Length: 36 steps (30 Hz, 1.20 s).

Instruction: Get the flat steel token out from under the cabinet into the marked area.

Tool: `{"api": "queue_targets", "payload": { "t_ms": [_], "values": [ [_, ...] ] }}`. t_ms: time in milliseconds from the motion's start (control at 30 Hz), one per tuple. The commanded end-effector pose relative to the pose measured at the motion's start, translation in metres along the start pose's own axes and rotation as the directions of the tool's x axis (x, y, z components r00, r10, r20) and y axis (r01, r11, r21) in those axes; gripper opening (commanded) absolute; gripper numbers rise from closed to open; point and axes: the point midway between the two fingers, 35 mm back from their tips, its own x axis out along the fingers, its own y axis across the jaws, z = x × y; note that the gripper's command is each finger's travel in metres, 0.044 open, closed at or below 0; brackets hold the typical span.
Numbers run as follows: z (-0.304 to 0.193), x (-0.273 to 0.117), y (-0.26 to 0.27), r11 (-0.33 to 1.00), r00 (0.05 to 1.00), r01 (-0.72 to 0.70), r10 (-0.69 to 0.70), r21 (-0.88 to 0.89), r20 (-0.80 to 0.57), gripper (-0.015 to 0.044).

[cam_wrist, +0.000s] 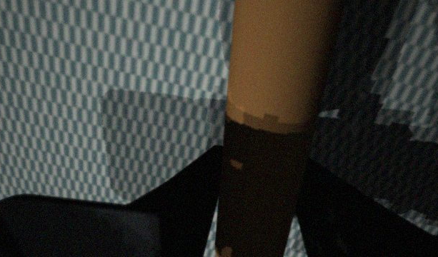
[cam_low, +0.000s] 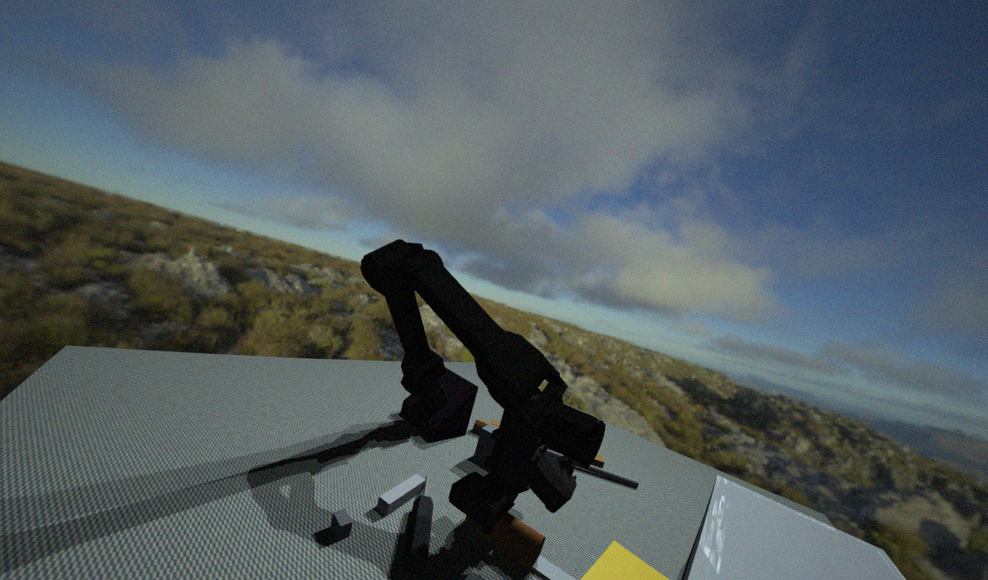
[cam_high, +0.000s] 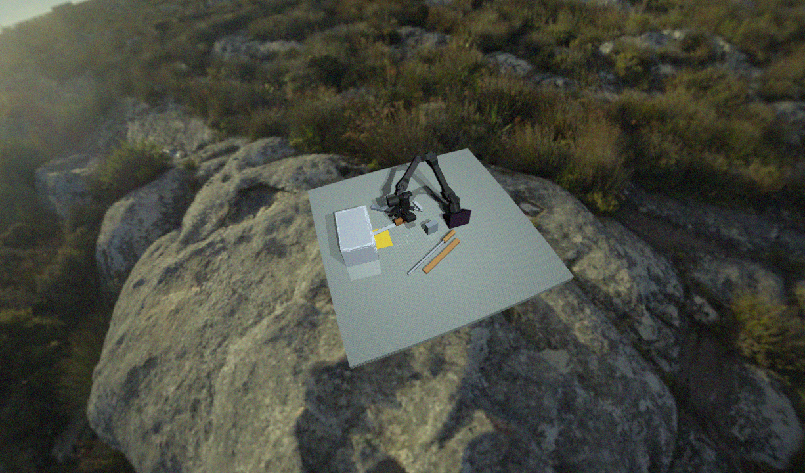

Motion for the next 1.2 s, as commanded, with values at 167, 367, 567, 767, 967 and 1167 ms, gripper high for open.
{"api": "queue_targets", "payload": {
  "t_ms": [167,367,567,767,967,1167],
  "values": [
    [-0.014,0.001,0.000,1.000,1.000,0.001,-0.001,-0.008,-0.006,0.0000],
    [-0.021,0.001,-0.001,1.000,1.000,0.001,-0.002,-0.008,-0.006,0.0000],
    [-0.029,0.001,-0.001,1.000,1.000,0.001,-0.002,-0.009,-0.006,0.0000],
    [-0.036,0.001,-0.001,1.000,1.000,0.002,-0.002,-0.009,-0.007,0.0000],
    [-0.044,0.001,-0.002,1.000,1.000,0.002,-0.002,-0.009,-0.007,0.0000],
    [-0.051,0.001,-0.002,1.000,1.000,0.002,-0.002,-0.010,-0.007,0.0000]
  ]
}}
